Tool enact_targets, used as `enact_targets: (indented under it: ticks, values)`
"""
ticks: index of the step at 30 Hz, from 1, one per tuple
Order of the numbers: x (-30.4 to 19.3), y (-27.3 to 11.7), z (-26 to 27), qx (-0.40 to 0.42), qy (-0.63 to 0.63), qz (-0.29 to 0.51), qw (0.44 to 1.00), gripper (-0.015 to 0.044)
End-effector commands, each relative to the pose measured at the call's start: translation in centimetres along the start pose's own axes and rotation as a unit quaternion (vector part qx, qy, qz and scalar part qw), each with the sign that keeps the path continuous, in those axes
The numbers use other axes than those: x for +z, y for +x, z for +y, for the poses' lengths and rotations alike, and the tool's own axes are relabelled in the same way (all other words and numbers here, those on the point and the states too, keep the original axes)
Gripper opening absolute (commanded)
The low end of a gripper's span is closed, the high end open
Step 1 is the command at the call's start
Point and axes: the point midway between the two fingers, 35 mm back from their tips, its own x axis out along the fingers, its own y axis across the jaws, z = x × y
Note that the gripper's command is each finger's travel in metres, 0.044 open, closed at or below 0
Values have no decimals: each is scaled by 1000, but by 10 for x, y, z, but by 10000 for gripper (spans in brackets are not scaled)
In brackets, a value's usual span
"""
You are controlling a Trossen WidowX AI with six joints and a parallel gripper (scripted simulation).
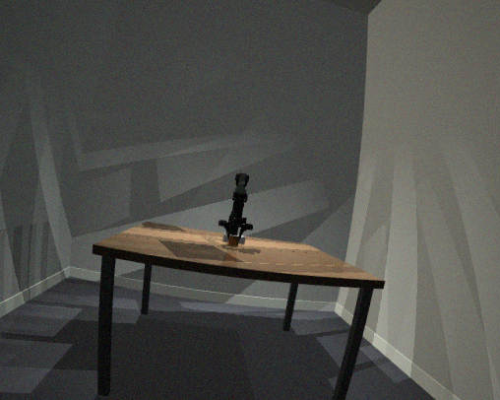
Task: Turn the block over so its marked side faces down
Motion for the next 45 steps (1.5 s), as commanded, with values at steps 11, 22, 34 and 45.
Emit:
enact_targets:
  ticks: [11, 22, 34, 45]
  values:
    - [-1, -2, 0, 1, 0, -118, 993, 0]
    - [-4, -4, 1, 0, -1, -168, 986, 0]
    - [2, 16, -1, 1, 0, -230, 973, 0]
    - [2, 31, -1, 1, 1, -309, 951, 0]
